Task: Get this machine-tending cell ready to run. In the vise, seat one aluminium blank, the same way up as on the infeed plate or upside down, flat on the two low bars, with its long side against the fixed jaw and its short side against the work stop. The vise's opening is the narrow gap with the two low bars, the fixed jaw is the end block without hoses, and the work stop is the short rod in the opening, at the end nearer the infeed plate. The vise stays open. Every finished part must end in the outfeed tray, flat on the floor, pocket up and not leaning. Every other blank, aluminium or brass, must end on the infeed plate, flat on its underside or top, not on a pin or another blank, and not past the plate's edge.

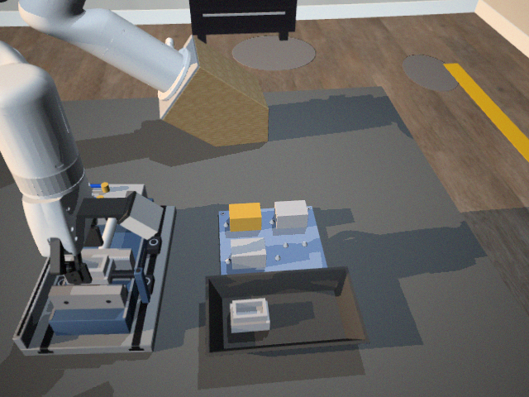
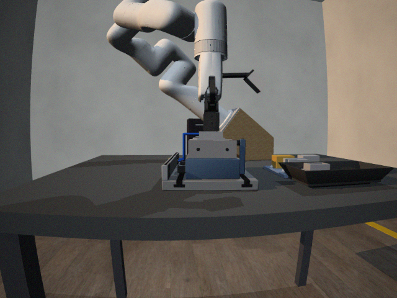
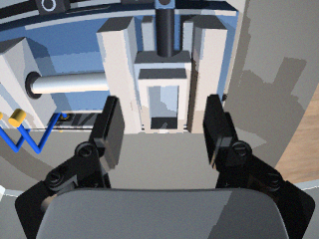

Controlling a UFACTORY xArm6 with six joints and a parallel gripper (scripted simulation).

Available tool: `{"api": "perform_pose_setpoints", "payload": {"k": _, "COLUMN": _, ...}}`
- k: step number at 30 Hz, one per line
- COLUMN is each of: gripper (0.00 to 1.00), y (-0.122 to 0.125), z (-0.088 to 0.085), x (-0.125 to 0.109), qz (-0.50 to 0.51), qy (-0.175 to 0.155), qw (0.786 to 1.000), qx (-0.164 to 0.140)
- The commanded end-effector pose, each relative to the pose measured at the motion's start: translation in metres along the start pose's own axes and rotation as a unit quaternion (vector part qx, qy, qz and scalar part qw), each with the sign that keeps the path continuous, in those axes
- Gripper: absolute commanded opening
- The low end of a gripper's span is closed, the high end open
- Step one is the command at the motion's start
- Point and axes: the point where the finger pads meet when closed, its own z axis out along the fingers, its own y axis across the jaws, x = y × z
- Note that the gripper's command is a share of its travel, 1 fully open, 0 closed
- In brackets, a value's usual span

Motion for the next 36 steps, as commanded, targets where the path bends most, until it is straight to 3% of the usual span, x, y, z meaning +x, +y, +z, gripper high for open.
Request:
{"api": "perform_pose_setpoints", "payload": {"k": 1, "gripper": 0.69, "y": 0.0011, "z": 0.0008, "x": 0.0000, "qz": 0.001, "qy": 0.001, "qw": 1.000, "qx": -0.002}}
{"api": "perform_pose_setpoints", "payload": {"k": 36, "gripper": 0.69, "y": 0.0011, "z": 0.0084, "x": 0.0000, "qz": 0.001, "qy": 0.001, "qw": 1.000, "qx": -0.002}}
